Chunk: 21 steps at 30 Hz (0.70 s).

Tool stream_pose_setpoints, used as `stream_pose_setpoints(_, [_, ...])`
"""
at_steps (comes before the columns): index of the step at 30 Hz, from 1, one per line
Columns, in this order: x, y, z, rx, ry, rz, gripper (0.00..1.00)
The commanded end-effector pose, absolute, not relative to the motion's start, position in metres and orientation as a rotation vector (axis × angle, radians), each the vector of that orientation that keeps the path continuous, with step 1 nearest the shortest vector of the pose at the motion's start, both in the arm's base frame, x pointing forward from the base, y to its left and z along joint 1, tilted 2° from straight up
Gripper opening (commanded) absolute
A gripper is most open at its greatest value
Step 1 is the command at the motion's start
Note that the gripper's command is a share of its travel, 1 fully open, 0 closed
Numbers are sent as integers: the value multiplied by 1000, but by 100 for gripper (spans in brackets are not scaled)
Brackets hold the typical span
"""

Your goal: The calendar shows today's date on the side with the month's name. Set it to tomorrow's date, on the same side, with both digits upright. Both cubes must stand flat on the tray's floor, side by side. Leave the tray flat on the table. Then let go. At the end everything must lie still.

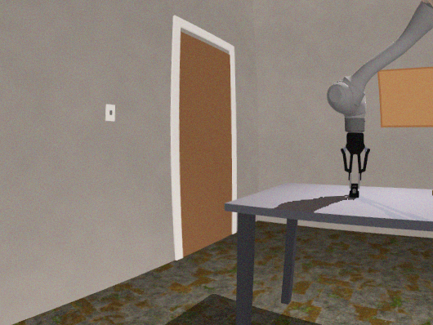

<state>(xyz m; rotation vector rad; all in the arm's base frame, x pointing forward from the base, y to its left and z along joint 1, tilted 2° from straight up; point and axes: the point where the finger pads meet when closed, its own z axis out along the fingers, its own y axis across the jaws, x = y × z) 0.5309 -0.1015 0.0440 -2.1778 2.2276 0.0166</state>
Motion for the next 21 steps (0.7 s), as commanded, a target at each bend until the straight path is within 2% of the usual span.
stream_pose_setpoints(1, [531,-101,44,-2178,2227,17,16])
stream_pose_setpoints(21, [531,-101,36,-2178,2227,17,16])
